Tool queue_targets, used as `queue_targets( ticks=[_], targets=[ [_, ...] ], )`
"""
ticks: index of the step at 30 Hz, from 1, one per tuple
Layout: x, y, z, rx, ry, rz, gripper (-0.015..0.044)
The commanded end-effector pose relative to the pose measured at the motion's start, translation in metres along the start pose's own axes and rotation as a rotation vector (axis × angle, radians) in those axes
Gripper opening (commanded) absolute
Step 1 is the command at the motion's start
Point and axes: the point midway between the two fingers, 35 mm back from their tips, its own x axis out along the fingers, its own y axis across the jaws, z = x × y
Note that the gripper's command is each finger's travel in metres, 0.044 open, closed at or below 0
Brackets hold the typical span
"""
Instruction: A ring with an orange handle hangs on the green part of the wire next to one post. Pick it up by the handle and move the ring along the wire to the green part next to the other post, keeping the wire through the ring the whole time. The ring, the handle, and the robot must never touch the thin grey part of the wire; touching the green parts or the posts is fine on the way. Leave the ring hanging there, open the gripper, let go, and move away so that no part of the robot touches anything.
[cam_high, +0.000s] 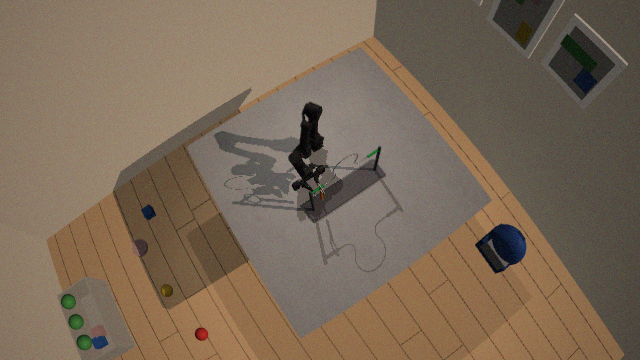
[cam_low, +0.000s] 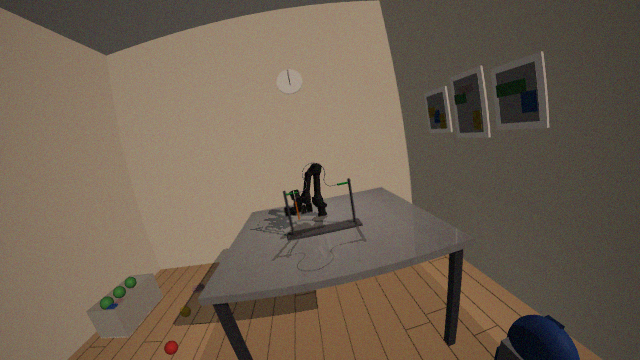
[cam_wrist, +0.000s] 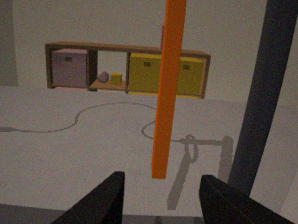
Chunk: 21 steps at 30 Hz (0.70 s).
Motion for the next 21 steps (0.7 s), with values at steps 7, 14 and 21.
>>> queue_targets(
  ticks=[7,14,21],
  targets=[
    [0.011,-0.004,0.004,0.002,-0.001,-0.006,0.016],
    [0.022,-0.005,0.004,0.001,-0.001,-0.006,0.016],
    [0.032,-0.005,0.005,0.001,-0.001,-0.006,0.016]
  ],
)
